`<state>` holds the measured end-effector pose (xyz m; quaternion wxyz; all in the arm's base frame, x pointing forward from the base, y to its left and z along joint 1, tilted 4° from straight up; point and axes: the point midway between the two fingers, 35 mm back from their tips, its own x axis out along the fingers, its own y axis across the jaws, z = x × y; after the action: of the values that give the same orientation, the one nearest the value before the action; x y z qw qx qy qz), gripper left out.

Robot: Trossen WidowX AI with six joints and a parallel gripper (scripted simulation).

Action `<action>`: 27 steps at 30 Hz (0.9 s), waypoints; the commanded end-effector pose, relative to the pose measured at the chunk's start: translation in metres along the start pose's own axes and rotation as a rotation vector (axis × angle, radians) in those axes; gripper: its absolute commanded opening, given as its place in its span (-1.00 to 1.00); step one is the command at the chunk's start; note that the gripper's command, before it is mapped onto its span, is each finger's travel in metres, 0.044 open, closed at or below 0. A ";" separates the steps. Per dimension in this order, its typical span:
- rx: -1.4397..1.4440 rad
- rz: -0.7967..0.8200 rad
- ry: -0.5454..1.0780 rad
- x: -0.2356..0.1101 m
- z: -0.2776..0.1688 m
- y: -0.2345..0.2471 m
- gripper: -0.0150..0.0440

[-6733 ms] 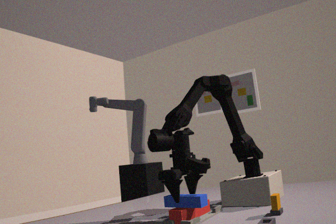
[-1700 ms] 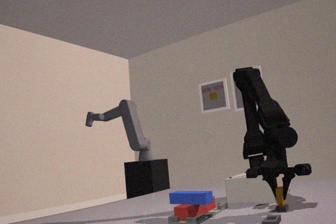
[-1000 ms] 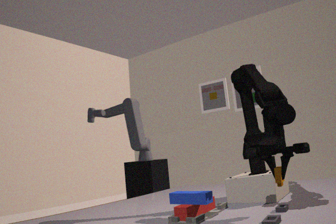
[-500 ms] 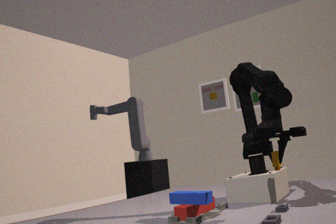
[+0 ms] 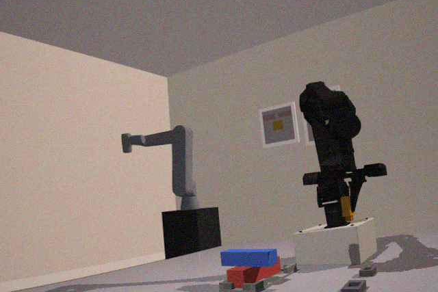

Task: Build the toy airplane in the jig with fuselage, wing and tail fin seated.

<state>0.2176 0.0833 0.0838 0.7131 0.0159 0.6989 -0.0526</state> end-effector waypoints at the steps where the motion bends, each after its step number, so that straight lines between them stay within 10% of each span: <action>1: -0.003 0.002 0.003 0.003 0.004 -0.008 -0.49; 27: 0.002 0.001 -0.001 0.018 0.027 -0.087 -0.49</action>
<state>0.2376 -0.0004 0.0732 0.7158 0.0173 0.6959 -0.0550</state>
